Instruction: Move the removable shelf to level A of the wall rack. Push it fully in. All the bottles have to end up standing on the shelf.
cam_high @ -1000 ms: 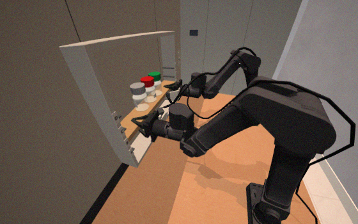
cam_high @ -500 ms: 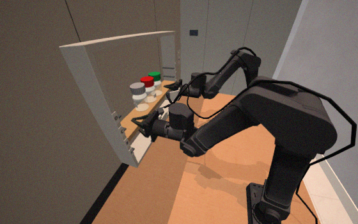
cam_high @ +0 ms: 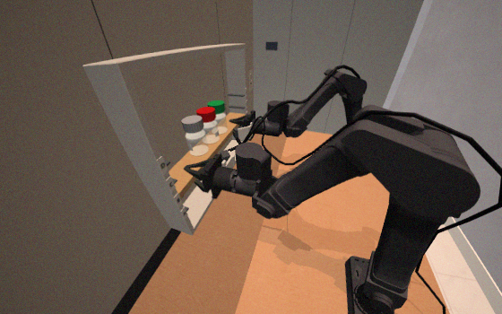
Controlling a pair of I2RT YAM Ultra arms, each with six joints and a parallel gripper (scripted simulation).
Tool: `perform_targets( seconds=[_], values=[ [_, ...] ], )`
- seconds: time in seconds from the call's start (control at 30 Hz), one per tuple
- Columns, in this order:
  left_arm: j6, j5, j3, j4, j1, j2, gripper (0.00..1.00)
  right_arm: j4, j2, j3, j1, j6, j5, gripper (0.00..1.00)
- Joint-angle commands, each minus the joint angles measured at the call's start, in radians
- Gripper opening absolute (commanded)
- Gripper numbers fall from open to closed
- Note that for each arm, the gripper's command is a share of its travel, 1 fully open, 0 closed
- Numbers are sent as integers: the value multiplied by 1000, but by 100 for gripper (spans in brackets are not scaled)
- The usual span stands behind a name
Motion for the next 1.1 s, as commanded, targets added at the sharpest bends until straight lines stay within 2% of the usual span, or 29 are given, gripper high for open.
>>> perform_targets(
  seconds=[0.0, 1.07],
  values=[
    [5, 11, 34, -55, 8, -38, 0, -59, -31, 37, -9, 2, -12, 0],
    [5, 10, 65, -139, 8, -91, 0, -132, -72, 67, -9, 3, -12, 0]
  ],
)
